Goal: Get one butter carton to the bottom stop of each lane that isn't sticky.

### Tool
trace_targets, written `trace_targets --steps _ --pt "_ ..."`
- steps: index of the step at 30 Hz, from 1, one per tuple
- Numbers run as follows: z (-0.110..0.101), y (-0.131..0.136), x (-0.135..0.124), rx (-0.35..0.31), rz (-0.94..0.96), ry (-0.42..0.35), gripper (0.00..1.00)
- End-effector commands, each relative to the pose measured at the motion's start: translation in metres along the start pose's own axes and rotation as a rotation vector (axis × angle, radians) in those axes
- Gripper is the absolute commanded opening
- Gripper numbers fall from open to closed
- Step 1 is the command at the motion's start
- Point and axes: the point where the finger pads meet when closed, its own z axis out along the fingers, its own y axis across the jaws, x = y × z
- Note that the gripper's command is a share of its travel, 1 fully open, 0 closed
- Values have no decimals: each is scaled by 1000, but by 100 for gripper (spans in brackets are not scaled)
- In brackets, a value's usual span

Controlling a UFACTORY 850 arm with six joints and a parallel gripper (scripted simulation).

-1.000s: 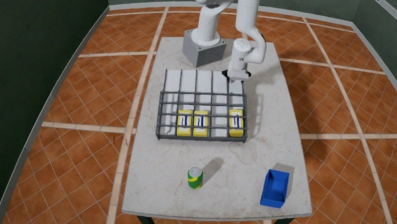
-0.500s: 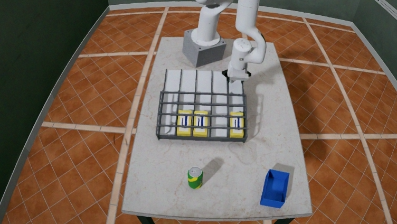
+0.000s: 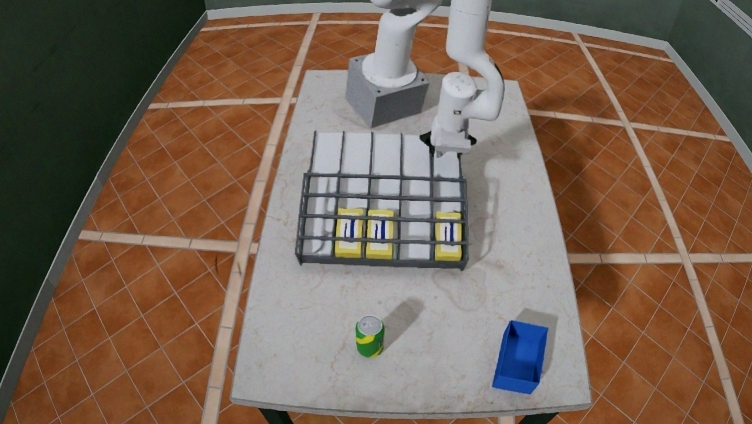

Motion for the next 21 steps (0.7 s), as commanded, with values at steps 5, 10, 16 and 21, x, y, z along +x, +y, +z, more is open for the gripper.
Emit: trace_targets --steps 5,10,16,21 --pt "-1 0 1 0 0 1 80" --pt "-1 0 1 0 0 1 80" --pt "-1 0 1 0 0 1 81" --pt "-1 0 1 0 0 1 81"
